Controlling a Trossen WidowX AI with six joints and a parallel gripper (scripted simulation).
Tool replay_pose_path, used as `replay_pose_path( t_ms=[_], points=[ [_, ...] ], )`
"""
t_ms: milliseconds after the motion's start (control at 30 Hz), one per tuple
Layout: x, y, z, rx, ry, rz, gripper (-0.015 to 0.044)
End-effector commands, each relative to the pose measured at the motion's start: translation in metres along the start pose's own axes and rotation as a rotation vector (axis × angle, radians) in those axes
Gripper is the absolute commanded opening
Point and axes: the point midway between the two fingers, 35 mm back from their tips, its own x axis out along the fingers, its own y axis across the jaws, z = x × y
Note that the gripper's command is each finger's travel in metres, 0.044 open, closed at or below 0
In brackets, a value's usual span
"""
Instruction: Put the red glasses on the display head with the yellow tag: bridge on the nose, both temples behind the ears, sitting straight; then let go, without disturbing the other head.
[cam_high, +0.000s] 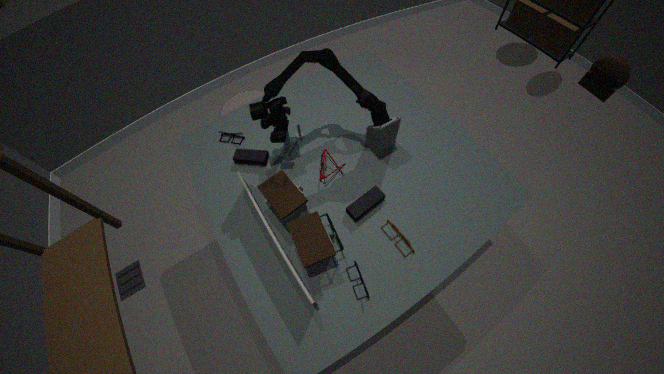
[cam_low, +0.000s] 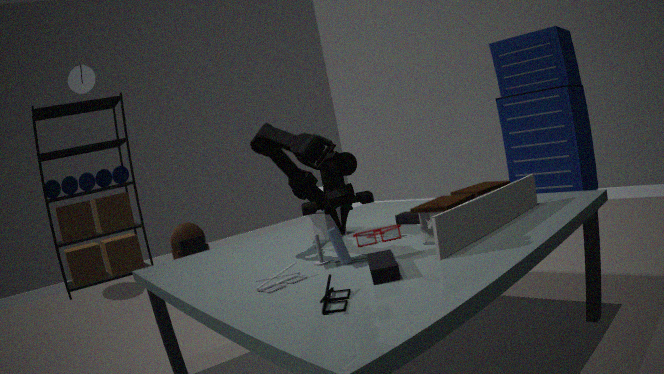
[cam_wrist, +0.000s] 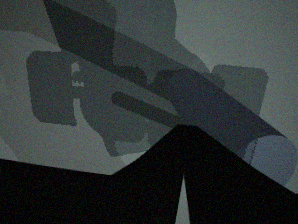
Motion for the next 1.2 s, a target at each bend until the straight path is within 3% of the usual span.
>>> replay_pose_path(
  t_ms=[0,667,900,1033,1167],
  points=[
    [0.0,-0.004,-0.001,-0.004,0.002,0.003,0.0],
    [-0.002,-0.022,-0.001,-0.004,0.002,0.002,0.0],
    [-0.053,0.021,-0.001,-0.004,0.005,0.007,0.0],
    [-0.059,0.026,-0.002,-0.004,0.004,0.006,0.0],
    [-0.056,0.025,-0.002,-0.016,-0.004,0.021,0.0105]
  ],
)
